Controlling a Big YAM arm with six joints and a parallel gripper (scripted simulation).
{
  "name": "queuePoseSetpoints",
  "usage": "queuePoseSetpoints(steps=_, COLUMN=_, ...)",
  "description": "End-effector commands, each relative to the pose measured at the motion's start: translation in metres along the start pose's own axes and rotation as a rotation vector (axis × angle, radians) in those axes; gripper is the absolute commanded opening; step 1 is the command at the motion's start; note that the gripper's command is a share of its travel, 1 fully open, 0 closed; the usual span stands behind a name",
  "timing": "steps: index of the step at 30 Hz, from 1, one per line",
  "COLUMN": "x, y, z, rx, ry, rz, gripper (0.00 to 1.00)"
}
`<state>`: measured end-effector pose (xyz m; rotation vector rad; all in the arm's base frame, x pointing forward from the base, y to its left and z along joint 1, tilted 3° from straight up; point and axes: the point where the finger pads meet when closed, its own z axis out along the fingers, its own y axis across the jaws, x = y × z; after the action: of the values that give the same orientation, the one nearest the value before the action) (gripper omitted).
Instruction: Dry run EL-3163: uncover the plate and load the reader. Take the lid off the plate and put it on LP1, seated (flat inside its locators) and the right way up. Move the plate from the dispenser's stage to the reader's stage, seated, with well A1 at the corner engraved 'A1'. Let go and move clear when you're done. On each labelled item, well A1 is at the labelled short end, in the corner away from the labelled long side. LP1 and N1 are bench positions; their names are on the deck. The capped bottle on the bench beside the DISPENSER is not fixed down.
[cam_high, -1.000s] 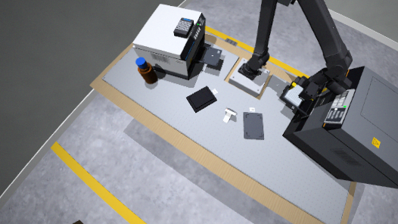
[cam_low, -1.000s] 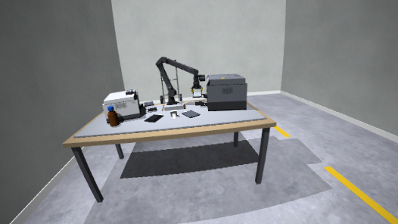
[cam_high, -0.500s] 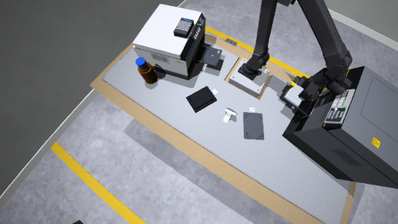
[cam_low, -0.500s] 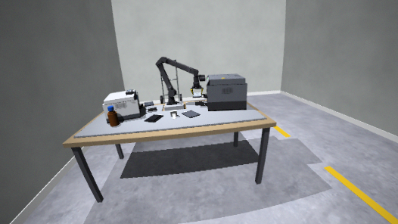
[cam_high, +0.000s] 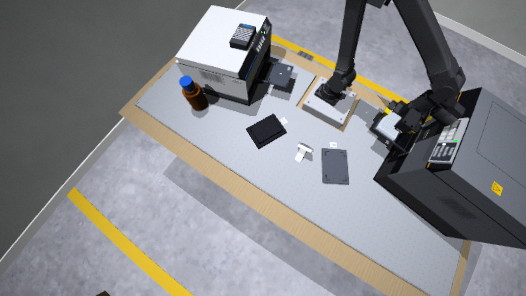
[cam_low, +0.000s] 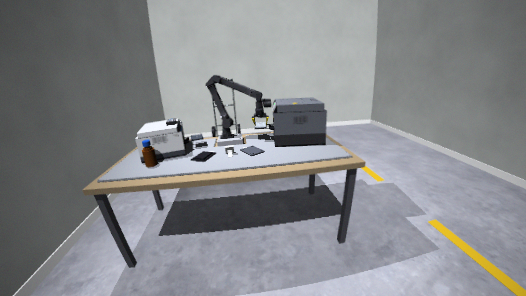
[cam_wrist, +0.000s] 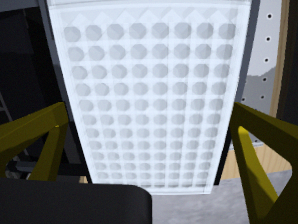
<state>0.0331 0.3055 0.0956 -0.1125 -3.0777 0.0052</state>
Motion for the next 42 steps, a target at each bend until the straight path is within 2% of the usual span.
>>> queuePoseSetpoints(steps=1, x=-0.004, y=0.014, z=-0.012, rx=-0.016, ry=-0.002, rz=0.031, gripper=1.00)
queuePoseSetpoints(steps=17, x=-0.004, y=0.018, z=-0.018, rx=-0.020, ry=-0.002, rz=0.001, gripper=1.00)
queuePoseSetpoints(steps=22, x=-0.003, y=0.018, z=-0.029, rx=-0.040, ry=-0.003, rz=-0.005, gripper=1.00)
queuePoseSetpoints(steps=26, x=-0.003, y=0.018, z=-0.030, rx=-0.054, ry=-0.004, rz=-0.007, gripper=1.00)
queuePoseSetpoints(steps=42, x=-0.003, y=0.018, z=-0.047, rx=-0.057, ry=-0.004, rz=-0.005, gripper=1.00)
